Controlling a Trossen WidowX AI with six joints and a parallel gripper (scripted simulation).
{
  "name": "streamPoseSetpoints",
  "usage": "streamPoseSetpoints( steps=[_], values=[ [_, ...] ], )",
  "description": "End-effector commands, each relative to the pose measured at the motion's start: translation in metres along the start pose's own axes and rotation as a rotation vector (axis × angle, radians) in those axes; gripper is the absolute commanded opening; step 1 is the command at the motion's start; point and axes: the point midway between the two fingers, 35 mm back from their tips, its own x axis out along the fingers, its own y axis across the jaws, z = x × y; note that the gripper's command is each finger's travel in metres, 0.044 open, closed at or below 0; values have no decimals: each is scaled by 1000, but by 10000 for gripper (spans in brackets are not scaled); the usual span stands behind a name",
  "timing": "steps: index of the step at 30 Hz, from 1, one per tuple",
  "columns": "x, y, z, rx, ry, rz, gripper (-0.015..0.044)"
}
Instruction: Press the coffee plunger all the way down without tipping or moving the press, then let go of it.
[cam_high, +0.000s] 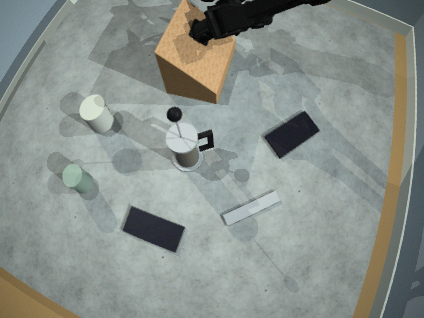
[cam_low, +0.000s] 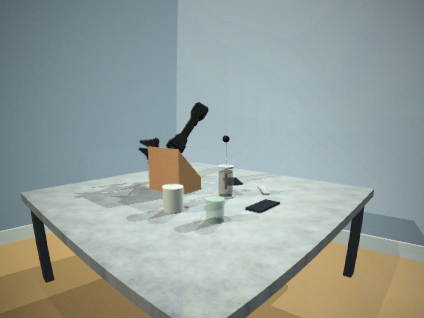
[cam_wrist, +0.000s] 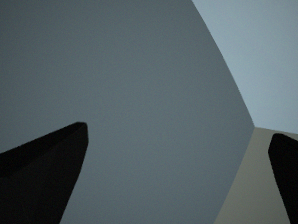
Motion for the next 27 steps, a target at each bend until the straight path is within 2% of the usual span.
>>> streamPoseSetpoints(
  steps=[1, 2, 9, 14, 21, 27],
  values=[
    [0, 1, 0, -3, -1, 3, 426],
    [-1, 2, 0, -8, -2, 9, 440],
    [-14, 32, -2, -131, -38, 119, 440],
    [-42, 69, -9, -258, -87, 286, 440],
    [-117, 121, -24, -481, -249, 600, 440],
    [-193, 138, -34, -626, -440, 835, 440]
  ],
)
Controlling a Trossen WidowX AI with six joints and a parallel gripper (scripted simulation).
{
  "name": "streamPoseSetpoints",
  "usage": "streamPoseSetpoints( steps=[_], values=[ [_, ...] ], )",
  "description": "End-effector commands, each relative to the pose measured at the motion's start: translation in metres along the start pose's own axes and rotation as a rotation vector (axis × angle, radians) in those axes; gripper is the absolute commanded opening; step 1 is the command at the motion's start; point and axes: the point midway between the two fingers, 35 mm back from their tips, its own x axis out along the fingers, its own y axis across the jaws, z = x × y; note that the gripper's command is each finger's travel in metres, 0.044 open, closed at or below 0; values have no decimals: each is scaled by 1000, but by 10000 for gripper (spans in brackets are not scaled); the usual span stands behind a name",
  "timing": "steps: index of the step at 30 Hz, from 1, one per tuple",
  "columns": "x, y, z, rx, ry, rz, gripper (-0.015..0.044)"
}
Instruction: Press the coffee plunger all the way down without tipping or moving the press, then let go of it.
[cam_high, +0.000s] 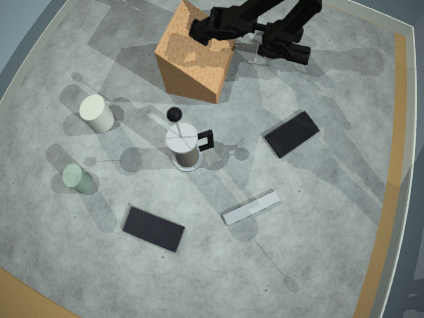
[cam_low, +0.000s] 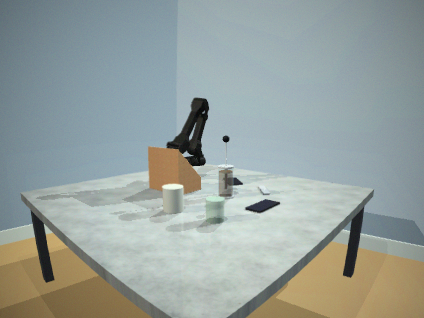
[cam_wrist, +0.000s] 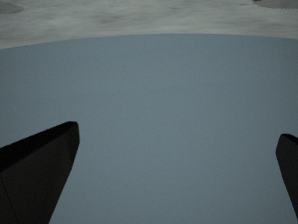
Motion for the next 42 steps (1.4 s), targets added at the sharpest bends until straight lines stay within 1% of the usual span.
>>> streamPoseSetpoints(
  steps=[1, 8, 10, 13, 19, 23, 28, 34, 40, 42],
  values=[
    [-24, 26, 14, -113, -99, 89, 440],
    [-74, 87, 33, -298, -321, 221, 440],
    [-88, 90, 39, -310, -362, 245, 440],
    [-120, 101, 46, -367, -458, 304, 440],
    [-129, 113, 42, -388, -477, 327, 440],
    [-152, 115, 47, -407, -548, 354, 440],
    [-202, 115, 55, -444, -707, 402, 440],
    [-278, 102, 58, -520, -967, 431, 440],
    [-349, 75, 45, -568, -1230, 421, 440],
    [-377, 62, 37, -569, -1341, 408, 440]
  ],
)
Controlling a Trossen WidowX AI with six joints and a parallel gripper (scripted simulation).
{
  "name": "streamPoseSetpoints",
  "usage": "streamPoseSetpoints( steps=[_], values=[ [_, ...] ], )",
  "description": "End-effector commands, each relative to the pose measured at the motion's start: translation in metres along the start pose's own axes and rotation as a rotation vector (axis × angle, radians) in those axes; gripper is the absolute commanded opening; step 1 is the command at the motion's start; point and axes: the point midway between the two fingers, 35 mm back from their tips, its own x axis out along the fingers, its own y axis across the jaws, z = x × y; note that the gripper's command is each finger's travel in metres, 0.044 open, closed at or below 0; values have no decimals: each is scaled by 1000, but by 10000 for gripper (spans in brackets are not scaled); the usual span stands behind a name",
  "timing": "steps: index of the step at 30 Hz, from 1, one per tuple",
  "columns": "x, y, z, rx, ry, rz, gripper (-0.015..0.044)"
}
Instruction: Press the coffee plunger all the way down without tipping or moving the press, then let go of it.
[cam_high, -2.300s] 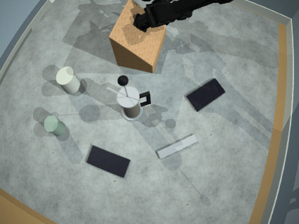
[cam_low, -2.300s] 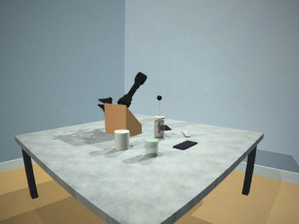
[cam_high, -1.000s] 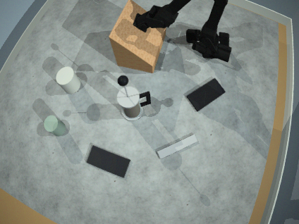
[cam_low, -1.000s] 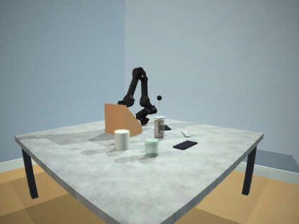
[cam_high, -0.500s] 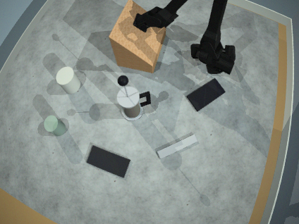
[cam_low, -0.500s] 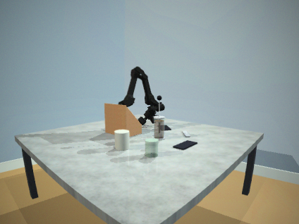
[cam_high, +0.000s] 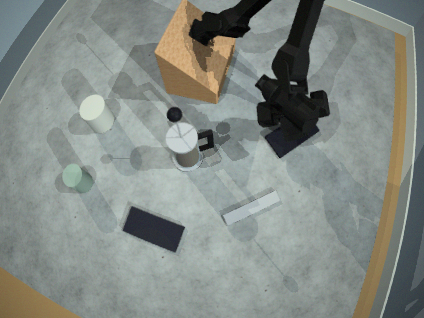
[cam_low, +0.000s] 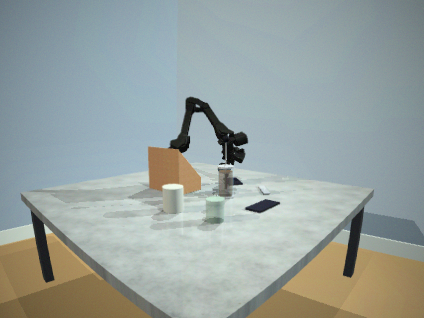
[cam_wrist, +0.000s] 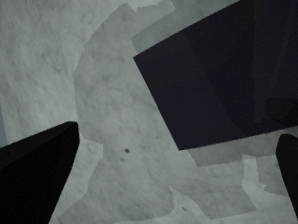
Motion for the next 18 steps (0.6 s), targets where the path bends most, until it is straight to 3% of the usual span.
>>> streamPoseSetpoints(
  steps=[1, 7, 14, 18],
  values=[
    [-43, -7, 39, -80, -180, -44, 440],
    [-125, -20, 83, -199, -452, -162, 440],
    [-218, -33, 99, -377, -676, -337, 440],
    [-236, -33, 98, -441, -709, -394, 440]
  ],
)
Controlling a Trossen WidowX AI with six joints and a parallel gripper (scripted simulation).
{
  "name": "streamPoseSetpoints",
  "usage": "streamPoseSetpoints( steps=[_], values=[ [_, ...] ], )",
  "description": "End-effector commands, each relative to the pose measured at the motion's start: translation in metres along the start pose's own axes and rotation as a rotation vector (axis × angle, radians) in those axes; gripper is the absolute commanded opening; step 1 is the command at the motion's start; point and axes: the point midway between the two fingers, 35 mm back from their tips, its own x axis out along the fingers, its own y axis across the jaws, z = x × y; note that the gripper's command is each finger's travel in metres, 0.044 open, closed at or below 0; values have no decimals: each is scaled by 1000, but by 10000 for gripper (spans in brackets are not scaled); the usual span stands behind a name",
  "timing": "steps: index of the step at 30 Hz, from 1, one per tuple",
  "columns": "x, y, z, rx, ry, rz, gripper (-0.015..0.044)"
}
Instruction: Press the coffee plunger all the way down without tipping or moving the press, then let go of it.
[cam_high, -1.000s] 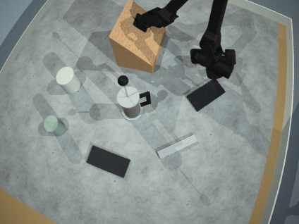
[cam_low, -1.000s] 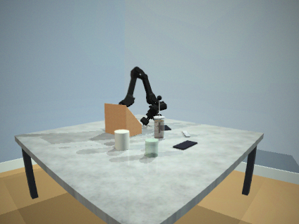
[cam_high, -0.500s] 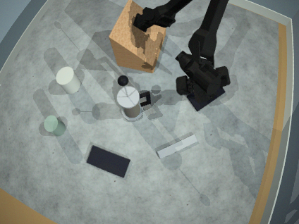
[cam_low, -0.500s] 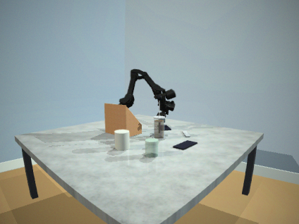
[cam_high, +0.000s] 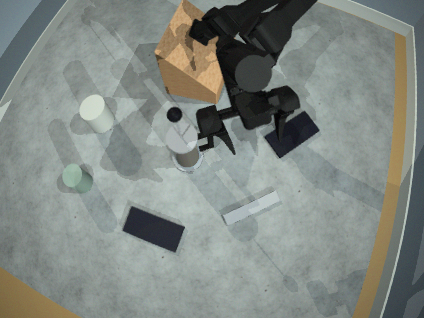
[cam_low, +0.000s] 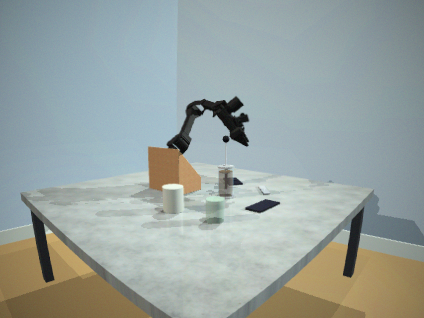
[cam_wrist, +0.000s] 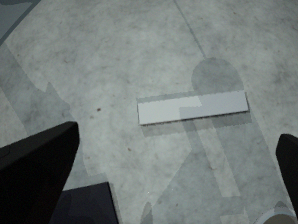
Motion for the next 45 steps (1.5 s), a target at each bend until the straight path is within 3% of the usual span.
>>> streamPoseSetpoints(
  steps=[1, 10, 24, 36, 45],
  values=[
    [-12, -8, 8, -61, -32, -36, 440],
    [-37, -31, 14, -65, -92, -111, 440],
    [-171, -104, -23, 155, -366, -357, 440],
    [-125, -111, -59, 158, -371, -361, 440],
    [-120, -114, -59, 158, -367, -362, 440]
  ],
)
